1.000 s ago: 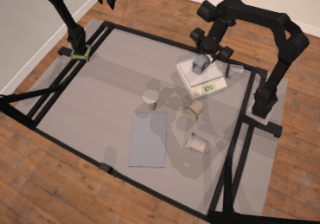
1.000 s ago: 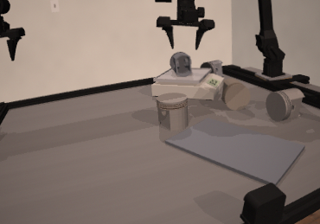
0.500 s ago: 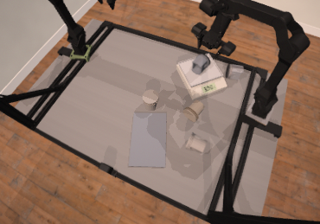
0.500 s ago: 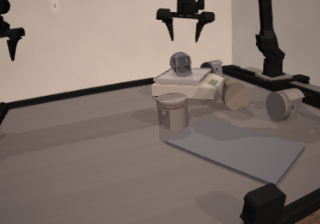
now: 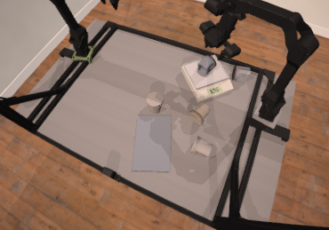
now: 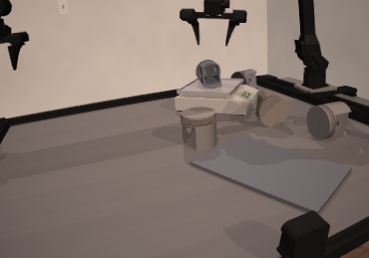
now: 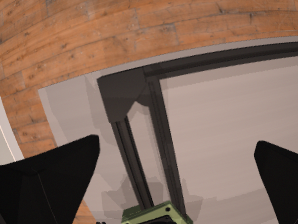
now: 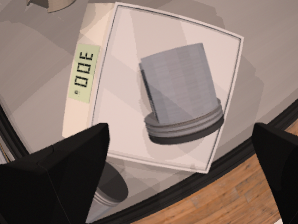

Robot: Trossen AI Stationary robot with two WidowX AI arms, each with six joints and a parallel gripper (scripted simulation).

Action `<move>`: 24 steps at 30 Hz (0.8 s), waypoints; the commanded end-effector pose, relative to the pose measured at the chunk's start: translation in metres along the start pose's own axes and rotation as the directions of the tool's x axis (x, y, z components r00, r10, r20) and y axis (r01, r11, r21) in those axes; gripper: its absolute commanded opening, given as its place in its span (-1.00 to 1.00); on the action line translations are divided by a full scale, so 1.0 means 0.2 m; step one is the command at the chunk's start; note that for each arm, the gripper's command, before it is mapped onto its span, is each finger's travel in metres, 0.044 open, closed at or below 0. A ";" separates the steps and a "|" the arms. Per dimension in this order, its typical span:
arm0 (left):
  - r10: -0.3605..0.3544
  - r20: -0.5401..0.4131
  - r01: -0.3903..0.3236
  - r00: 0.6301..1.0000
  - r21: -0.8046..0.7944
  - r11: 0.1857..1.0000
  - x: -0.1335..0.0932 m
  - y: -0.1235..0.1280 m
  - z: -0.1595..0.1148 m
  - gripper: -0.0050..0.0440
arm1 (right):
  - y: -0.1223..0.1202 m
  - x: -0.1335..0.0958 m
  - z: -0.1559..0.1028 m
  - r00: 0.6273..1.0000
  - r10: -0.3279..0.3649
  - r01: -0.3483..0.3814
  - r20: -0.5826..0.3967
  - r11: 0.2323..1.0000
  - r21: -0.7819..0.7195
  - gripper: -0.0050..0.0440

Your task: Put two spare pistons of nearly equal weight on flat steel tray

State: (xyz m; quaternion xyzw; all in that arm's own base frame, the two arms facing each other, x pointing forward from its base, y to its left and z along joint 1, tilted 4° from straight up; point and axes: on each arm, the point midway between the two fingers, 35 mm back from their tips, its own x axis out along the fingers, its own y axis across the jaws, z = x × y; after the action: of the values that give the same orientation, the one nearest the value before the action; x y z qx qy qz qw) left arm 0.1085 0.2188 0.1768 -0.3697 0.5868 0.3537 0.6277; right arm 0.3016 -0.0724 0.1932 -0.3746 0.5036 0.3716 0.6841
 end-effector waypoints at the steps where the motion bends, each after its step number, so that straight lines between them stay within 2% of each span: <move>1: -0.005 -0.002 0.005 1.000 0.004 1.000 0.00 0.00 0.00 1.00 | 0.00 -0.01 0.00 1.000 -0.010 0.011 -0.017 0.996 0.086 0.75; 13: -0.005 -0.002 0.005 1.000 0.004 1.000 0.00 0.00 0.00 1.00 | 0.00 -0.01 0.00 0.998 -0.011 0.037 -0.068 0.920 0.391 0.75; 15: -0.005 -0.002 0.005 1.000 0.004 1.000 0.00 0.00 0.00 1.00 | 0.00 -0.01 0.00 0.998 -0.011 0.037 -0.068 0.920 0.391 0.75; 24: -0.005 -0.002 0.005 1.000 0.004 1.000 0.00 0.00 0.00 1.00 | 0.00 -0.01 0.00 0.995 -0.001 0.064 -0.105 0.802 0.594 0.75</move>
State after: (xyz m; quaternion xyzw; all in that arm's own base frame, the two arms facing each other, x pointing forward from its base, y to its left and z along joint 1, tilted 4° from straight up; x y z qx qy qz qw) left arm 0.1085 0.2188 0.1768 -0.3697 0.5868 0.3537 0.6277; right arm 0.3007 -0.0723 0.1949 -0.1940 0.6081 0.1912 0.7457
